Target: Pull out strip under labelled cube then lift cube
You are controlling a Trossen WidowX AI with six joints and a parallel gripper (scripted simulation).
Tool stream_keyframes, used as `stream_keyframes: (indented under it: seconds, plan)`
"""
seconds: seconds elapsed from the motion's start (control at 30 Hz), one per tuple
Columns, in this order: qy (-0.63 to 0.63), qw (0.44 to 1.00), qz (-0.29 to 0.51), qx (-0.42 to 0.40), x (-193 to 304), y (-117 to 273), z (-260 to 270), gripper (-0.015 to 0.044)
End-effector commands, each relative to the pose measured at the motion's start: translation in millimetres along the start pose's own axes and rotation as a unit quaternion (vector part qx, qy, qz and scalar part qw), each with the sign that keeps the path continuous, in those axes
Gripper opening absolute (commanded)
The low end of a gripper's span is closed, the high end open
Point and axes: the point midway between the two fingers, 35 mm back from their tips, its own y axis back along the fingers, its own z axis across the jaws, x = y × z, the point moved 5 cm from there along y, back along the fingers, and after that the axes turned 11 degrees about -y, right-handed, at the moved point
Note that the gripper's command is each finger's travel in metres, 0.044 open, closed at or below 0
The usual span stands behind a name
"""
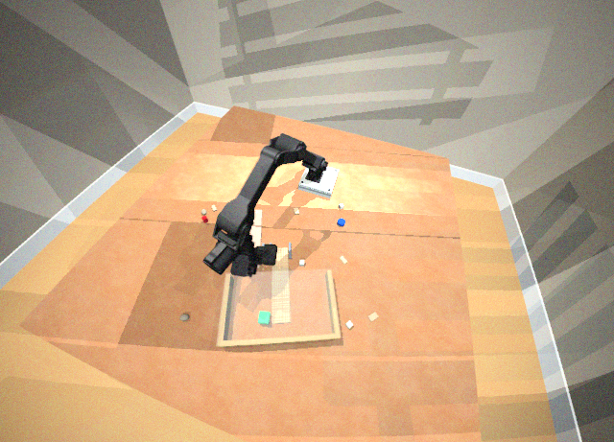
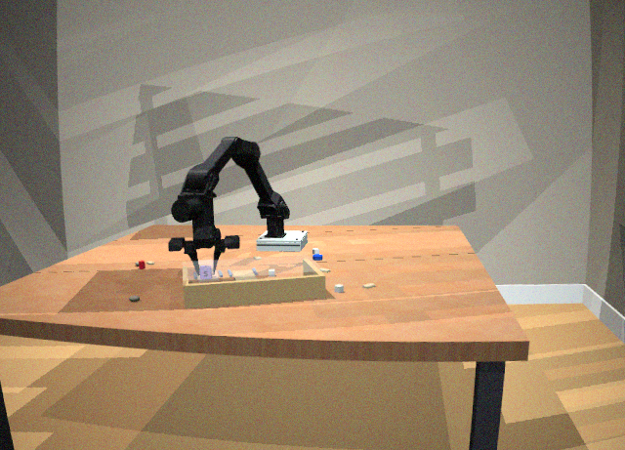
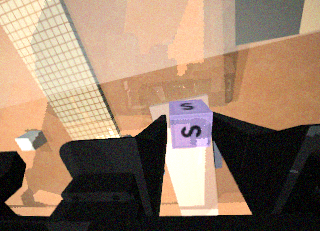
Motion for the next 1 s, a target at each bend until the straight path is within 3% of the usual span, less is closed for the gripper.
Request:
stream_keyframes:
  seconds: [0.0,0.17,0.3,0.97]
  plan:
    - [0.0,1.0,0.0,0.0,-0.2,0.5,0.0,0.0125]
    - [0.0,1.0,0.0,0.0,-0.2,0.5,0.0,0.0092]
    - [0.0,1.0,0.0,0.0,1.8,2.4,0.5,0.0]
    - [-0.003,1.0,0.004,0.002,57.1,41.5,16.5,0.0]
